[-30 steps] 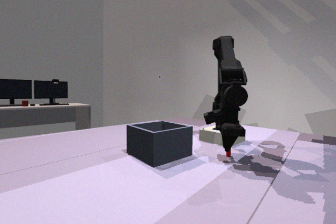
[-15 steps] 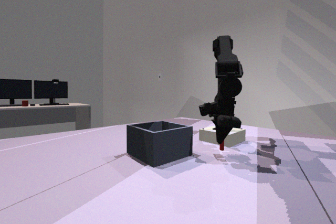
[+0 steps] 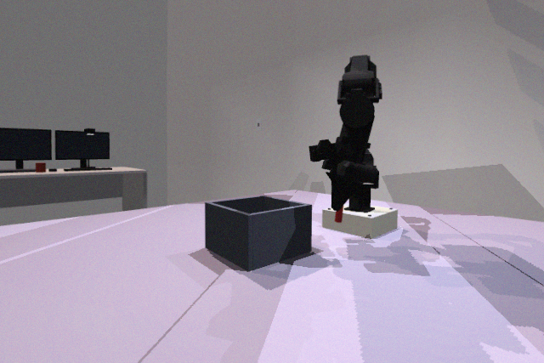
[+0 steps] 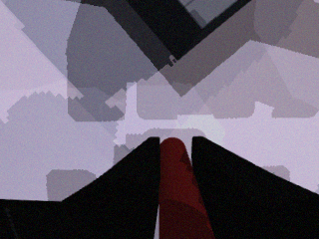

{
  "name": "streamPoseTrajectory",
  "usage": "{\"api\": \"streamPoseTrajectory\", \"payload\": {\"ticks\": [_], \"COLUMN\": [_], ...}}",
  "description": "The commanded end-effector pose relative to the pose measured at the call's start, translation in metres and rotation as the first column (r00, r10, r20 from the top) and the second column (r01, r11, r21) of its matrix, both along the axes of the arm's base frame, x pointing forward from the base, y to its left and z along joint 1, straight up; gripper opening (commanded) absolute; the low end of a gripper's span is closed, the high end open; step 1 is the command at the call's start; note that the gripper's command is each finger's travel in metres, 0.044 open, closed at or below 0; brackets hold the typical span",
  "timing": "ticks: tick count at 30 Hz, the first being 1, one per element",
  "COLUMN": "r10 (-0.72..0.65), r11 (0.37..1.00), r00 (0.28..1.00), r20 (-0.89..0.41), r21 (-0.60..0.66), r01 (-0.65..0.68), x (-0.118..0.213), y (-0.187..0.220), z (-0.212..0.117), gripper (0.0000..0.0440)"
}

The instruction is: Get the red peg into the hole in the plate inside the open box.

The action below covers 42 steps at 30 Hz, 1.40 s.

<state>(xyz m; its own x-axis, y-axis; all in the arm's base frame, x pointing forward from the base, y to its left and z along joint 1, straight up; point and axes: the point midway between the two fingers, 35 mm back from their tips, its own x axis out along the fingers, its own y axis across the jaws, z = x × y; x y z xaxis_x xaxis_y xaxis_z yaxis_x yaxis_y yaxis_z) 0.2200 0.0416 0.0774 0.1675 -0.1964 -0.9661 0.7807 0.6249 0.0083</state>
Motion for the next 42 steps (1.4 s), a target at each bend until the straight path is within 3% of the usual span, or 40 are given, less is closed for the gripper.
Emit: {"api": "streamPoseTrajectory", "payload": {"ticks": [1, 19, 42], "r10": [0.003, -0.052, -0.173], "r11": [1.000, 0.997, 0.985], "r00": [1.000, 0.997, 0.982], "r20": [0.021, 0.061, 0.071], "r21": [-0.014, -0.046, -0.009], "r01": [-0.003, 0.055, 0.174], "x": [0.007, 0.046, 0.082], "y": [-0.007, -0.061, -0.131], "z": [0.011, 0.044, 0.026], "gripper": [0.0000, 0.0000, 0.0002]}}
